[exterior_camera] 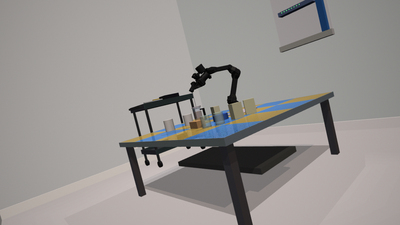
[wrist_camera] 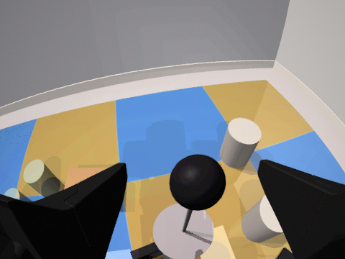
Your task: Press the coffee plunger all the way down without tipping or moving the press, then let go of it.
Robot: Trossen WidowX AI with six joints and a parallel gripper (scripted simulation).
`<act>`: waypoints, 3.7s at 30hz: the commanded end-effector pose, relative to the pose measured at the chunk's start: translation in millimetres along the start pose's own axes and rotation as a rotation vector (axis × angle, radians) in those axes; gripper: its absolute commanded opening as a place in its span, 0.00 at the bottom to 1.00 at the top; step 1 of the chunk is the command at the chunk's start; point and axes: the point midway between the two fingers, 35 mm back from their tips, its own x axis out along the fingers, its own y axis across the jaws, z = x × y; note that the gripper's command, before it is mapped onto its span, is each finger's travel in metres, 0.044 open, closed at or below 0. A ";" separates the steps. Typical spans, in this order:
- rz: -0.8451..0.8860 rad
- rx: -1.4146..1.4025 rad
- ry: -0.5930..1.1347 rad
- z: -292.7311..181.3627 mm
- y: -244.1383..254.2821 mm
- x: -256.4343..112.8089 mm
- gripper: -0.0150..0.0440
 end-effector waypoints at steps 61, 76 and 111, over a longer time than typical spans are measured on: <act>-0.004 0.000 0.001 -54.4 -0.8 43.7 0.48; -0.004 0.000 0.001 -75.0 -0.5 57.6 0.48; -0.004 0.000 0.000 -84.9 1.0 76.9 0.48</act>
